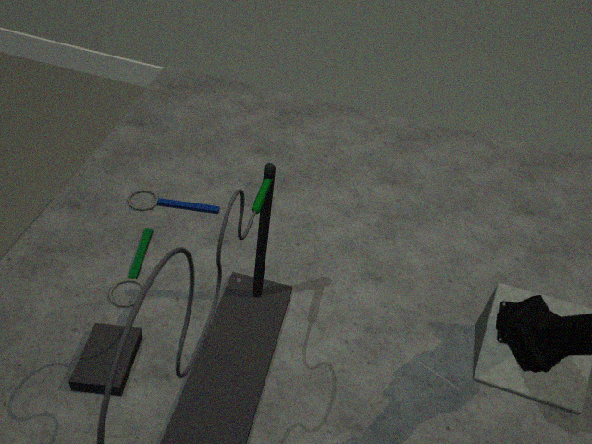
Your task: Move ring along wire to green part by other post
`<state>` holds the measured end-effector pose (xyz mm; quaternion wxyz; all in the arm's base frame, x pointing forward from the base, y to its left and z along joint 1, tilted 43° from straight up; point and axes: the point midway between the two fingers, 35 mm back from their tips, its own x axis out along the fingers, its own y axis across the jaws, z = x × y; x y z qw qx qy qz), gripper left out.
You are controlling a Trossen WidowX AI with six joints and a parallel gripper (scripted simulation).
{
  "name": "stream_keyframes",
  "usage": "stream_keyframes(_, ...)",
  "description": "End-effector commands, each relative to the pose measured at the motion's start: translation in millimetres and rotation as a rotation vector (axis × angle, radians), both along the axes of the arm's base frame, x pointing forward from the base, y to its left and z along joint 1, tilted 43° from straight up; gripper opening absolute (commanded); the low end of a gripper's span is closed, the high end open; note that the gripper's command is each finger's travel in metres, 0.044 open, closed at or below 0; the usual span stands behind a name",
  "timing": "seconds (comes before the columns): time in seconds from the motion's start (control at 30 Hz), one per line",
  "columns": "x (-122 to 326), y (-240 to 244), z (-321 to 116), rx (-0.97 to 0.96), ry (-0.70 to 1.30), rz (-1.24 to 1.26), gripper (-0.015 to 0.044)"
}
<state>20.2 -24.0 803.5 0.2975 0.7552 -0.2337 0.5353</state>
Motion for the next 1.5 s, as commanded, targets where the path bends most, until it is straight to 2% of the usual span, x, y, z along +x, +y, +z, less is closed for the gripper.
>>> stream_keyframes(0.0,1,1,0,-0.002,0.0,-0.001,0.0374)
stream_keyframes(0.27,29,24,-4,-0.07,0.036,-0.033,0.0164)
stream_keyframes(0.8,160,108,-52,-0.182,0.372,-0.207,0.016)
stream_keyframes(1.13,236,196,-126,-0.364,0.645,-0.33,0.016)
stream_keyframes(1.47,281,275,-217,-0.641,0.842,-0.563,0.016)
